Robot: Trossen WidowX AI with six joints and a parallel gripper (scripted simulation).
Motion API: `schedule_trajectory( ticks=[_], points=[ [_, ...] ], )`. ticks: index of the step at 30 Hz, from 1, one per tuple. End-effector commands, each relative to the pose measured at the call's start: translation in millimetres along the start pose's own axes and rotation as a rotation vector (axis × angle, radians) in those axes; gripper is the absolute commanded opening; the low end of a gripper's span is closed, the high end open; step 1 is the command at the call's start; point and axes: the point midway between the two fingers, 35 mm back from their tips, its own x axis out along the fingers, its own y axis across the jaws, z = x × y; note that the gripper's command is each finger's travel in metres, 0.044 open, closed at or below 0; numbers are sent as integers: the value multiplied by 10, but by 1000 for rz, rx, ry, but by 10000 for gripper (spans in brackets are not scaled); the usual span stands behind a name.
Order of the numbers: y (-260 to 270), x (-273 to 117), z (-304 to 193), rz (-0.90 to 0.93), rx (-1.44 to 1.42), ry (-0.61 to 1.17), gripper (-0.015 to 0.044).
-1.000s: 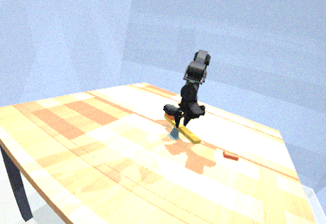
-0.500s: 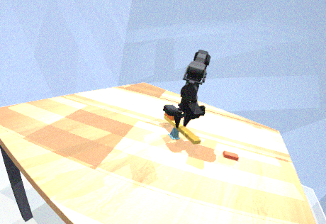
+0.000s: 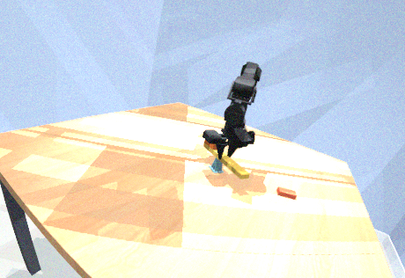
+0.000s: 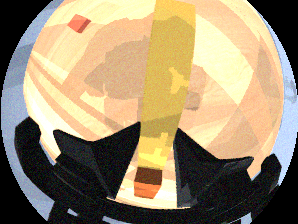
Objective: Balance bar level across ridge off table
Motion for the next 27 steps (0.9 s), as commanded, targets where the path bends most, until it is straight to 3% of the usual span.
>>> schedule_trajectory(
  ticks=[1,27],
  points=[
    [0,9,3,0,1,-2,0],
    [2,31,2,0,1,-2,0]
  ],
)
